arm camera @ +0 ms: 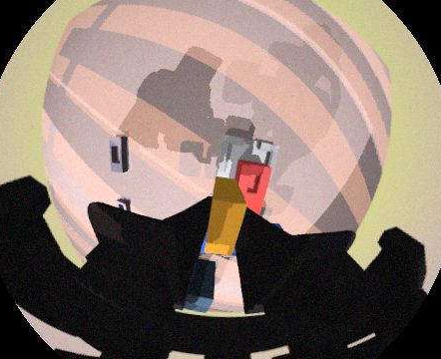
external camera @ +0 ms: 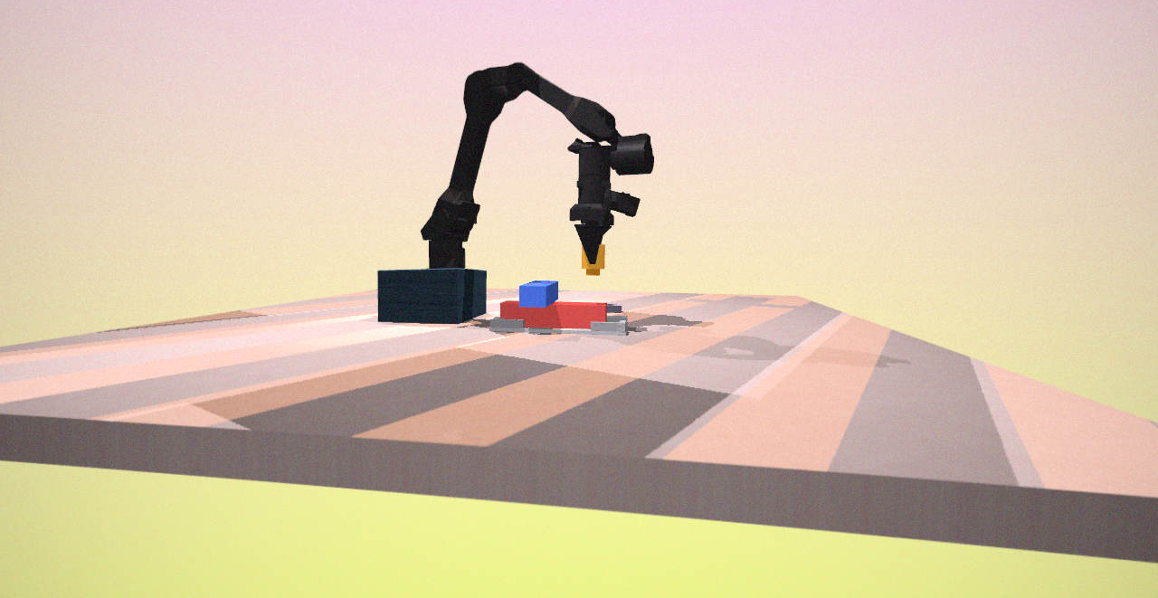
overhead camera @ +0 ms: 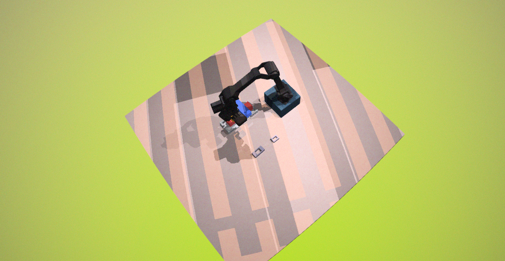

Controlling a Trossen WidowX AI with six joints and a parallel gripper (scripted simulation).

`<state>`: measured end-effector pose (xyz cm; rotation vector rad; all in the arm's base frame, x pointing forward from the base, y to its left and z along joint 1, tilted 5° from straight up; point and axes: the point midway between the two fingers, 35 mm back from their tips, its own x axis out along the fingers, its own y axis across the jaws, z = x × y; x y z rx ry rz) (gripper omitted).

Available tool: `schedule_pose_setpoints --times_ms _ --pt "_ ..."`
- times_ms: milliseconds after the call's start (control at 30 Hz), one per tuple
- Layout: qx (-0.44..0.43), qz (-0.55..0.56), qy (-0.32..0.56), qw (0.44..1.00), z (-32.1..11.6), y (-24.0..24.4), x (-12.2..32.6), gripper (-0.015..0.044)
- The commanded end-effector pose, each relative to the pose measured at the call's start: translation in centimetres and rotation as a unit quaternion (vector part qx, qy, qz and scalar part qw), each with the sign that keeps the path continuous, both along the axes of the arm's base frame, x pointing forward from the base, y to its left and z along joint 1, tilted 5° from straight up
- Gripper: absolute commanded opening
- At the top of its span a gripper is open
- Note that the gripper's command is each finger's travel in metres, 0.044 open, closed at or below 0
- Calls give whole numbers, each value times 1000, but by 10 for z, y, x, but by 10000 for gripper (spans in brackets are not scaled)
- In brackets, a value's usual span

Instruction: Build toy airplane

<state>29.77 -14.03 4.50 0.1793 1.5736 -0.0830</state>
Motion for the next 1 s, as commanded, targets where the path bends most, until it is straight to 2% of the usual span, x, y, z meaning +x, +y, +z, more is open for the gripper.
schedule_pose_setpoints --times_ms 0,467,567,967 --pt "-2 3 0 1000 -3 -12 0 0" --pt "-1 10 0 1000 -14 -47 -8 0" --pt "-1 10 0 1000 -14 -47 -8 65" --pt "-1 10 0 1000 -14 -47 -8 65"
